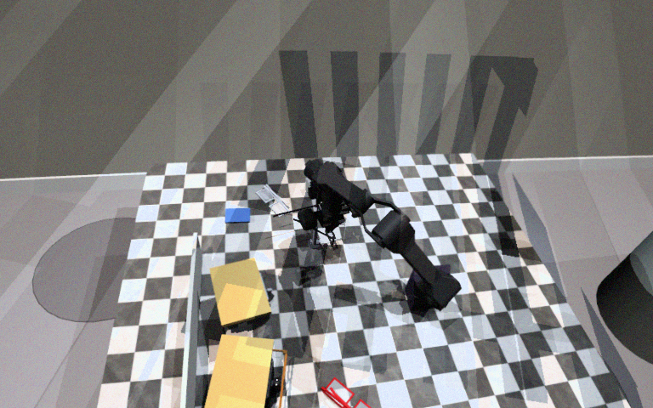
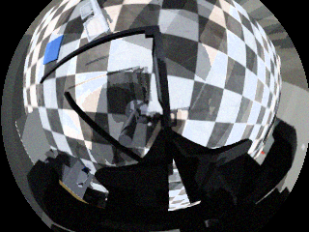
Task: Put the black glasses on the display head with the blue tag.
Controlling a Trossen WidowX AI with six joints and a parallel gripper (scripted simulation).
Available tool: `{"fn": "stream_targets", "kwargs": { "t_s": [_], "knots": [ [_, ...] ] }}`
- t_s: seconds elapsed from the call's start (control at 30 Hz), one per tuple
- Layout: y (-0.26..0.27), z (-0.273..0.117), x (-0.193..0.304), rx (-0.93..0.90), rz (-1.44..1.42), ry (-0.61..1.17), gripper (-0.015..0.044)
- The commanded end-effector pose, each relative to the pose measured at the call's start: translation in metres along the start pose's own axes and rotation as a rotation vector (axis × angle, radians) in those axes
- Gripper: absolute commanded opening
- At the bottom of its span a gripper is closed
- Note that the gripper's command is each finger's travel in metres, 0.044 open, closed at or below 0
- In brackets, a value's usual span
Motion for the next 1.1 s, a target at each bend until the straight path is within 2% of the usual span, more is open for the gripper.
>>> {"fn": "stream_targets", "kwargs": {
  "t_s": [0.0,1.07],
  "knots": [
    [-0.004,0.001,-0.002,0.001,-0.001,-0.001,0.0],
    [-0.026,0.0,-0.017,0.002,0.0,-0.003,0.0]
  ]
}}
Point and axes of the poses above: the point midway between the two fingers, 35 mm back from their tips, its own z axis out along the fingers, its own y axis across the jaws, x = y × z, the point moved 9 cm from there along -z, back along the fingers, and after that the axes turned 9 degrees about -z, right-handed, at the moved point
